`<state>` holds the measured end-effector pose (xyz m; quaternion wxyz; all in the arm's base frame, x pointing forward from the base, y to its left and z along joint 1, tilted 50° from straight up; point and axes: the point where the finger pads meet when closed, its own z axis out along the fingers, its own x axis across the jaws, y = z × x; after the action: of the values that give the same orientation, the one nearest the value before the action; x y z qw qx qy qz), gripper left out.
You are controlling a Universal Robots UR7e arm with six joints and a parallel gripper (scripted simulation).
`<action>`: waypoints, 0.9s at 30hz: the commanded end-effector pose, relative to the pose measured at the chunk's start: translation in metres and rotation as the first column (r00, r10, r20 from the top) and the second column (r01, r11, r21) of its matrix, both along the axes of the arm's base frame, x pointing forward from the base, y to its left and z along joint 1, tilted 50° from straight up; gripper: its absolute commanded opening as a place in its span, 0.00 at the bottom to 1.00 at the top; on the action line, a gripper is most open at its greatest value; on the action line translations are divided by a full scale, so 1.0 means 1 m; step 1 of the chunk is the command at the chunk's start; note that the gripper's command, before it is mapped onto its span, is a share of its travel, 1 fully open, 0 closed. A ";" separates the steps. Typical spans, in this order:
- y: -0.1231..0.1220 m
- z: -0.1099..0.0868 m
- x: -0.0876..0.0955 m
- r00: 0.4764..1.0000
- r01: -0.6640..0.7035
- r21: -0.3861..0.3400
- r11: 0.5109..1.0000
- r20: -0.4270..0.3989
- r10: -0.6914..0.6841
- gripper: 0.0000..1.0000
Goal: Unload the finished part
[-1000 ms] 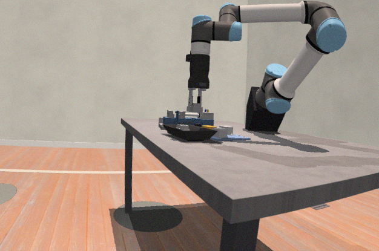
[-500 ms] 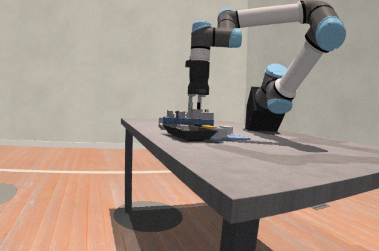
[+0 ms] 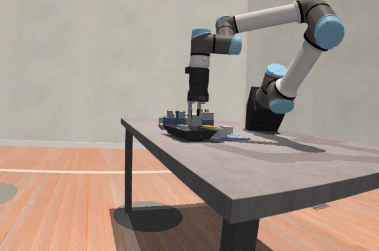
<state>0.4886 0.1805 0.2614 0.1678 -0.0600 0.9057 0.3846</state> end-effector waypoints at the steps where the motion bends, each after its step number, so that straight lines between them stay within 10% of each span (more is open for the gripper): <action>1: 0.006 -0.005 0.003 1.000 0.001 -0.001 1.000 0.001 -0.001 0.00; 27: 0.022 -0.019 0.008 1.000 0.001 -0.001 1.000 0.001 -0.001 0.00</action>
<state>0.4965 0.2016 0.2425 0.1681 -0.0597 0.9058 0.3843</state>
